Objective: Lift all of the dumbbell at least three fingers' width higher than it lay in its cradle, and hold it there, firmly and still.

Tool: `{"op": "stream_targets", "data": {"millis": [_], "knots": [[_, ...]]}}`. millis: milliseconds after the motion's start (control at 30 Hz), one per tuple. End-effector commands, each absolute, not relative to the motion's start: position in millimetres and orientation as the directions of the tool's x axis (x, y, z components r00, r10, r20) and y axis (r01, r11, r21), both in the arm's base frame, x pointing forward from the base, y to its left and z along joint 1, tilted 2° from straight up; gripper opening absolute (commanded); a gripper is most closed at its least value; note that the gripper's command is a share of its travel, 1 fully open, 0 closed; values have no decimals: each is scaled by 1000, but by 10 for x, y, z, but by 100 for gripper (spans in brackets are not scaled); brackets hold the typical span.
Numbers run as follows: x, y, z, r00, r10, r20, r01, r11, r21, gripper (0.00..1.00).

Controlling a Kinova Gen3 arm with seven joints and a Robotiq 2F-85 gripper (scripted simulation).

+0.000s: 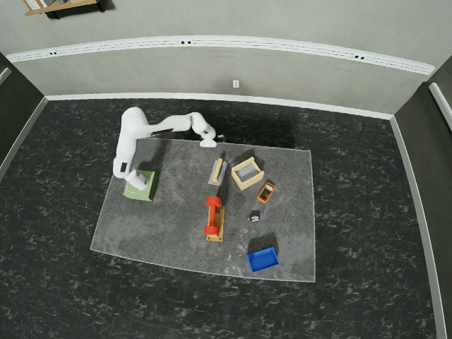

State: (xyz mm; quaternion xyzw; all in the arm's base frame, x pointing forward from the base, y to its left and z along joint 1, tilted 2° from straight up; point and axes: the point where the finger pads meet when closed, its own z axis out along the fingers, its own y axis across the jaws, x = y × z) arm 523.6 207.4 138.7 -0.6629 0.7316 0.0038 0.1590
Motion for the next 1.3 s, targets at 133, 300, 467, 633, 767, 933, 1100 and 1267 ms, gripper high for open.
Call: {"op": "stream_targets", "data": {"millis": [133, 300, 467, 633, 767, 933, 1100, 1267], "knots": [[5241, 2076, 1398, -70, -969, -239, -971, 121, -207, 100], [5241, 2076, 1398, -70, -969, -239, -971, 121, -207, 100], [5241, 2076, 1398, -70, -969, -239, -971, 121, -207, 100], [5241, 2076, 1398, -70, -969, -239, -971, 122, -207, 100], [5240, 2070, 1398, -74, -968, -238, -971, 125, -206, 100], [5238, 2044, 1401, -89, -967, -237, -970, 139, -201, 100], [5235, 2015, 1405, -106, -966, -236, -968, 154, -196, 100], [5228, 1940, 1415, -150, -961, -233, -964, 195, -183, 100]]}}
